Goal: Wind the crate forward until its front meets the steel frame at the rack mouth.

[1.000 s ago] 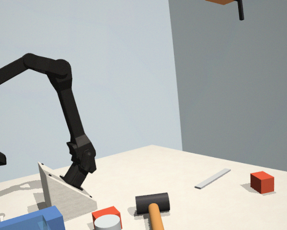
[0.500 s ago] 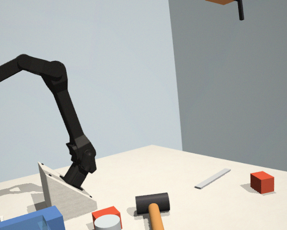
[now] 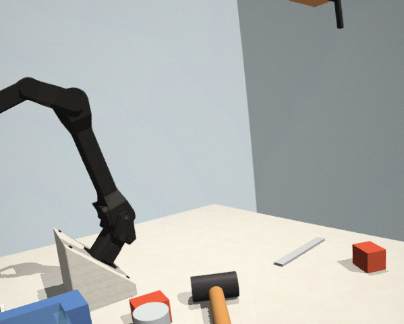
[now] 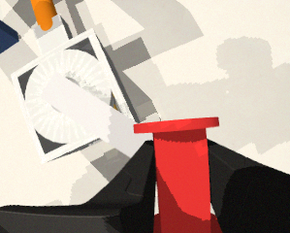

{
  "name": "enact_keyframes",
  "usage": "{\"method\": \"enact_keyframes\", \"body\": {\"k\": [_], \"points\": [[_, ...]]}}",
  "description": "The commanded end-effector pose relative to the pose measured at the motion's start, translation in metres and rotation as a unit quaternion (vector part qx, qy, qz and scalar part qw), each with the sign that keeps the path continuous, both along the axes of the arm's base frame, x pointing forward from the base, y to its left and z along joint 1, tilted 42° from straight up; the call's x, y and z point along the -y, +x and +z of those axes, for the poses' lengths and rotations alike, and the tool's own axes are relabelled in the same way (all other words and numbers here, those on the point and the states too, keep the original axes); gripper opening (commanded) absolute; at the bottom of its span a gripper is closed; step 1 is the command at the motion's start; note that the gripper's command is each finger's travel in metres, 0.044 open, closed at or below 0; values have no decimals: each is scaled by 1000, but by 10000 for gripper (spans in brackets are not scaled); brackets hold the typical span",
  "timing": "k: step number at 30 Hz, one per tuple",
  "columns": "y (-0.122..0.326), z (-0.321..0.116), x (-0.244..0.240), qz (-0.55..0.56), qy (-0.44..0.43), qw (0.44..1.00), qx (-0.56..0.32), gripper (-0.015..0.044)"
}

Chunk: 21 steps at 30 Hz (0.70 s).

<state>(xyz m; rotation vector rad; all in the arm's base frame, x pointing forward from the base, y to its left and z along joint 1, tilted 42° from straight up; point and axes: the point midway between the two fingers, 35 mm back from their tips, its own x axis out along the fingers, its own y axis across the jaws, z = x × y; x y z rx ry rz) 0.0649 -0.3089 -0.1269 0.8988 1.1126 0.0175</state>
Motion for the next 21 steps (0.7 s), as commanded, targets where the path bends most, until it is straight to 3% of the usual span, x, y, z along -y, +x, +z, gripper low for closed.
{"method": "enact_keyframes", "body": {"k": [1,21], "points": [[10,-9,9,3,-9,1000,6,0],[27,-18,22,3,-10,1000,7,0]]}}
